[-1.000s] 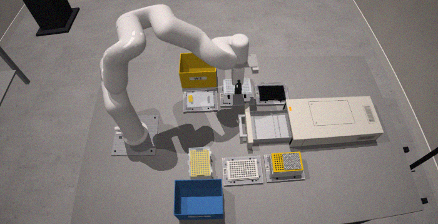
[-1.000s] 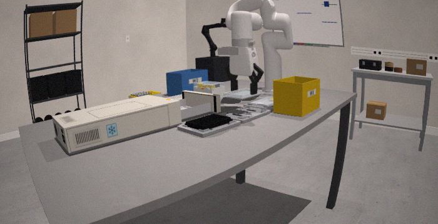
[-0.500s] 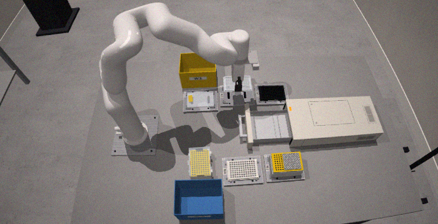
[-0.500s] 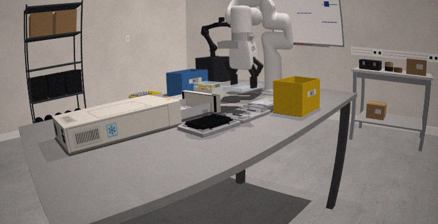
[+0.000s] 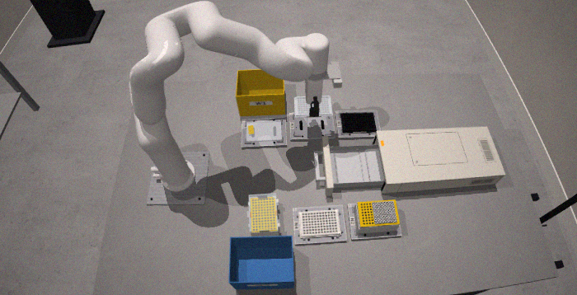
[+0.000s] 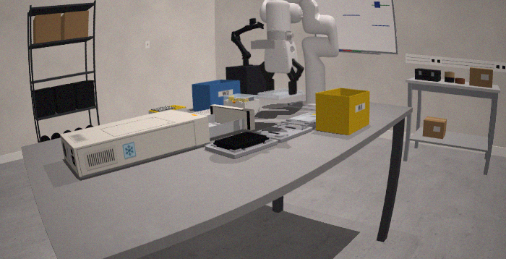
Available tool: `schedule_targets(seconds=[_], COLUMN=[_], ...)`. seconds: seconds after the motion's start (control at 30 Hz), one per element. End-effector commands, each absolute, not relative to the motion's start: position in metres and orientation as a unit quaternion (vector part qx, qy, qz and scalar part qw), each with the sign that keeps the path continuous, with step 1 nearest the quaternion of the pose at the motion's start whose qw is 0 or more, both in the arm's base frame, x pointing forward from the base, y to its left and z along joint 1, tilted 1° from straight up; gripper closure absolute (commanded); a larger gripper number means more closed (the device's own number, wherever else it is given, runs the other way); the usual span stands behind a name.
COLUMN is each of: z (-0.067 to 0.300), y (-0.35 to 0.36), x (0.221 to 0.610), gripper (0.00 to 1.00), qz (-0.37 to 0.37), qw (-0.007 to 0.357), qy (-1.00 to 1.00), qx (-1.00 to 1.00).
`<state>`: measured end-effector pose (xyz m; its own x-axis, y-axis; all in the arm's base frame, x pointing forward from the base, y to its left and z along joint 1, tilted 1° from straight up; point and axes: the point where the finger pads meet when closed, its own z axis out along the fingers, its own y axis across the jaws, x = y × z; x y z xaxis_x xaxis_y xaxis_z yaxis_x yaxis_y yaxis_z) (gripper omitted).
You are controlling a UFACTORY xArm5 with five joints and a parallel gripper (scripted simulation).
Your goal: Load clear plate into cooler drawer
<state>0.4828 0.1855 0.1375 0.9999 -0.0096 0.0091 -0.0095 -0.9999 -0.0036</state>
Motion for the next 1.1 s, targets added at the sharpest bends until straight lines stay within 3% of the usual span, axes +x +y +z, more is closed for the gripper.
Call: schedule_targets(seconds=[0.0,0.77,1.07], z=[0.148,0.163,0.163], y=[0.186,0.186,0.165], x=[0.484,0.484,0.496], gripper=[1.0,1.0,1.0], qz=[-0.004,-0.004,-0.006], qw=[0.009,0.009,0.008], qy=[0.005,0.005,-0.145], qx=[-1.0,-1.0,-0.989])
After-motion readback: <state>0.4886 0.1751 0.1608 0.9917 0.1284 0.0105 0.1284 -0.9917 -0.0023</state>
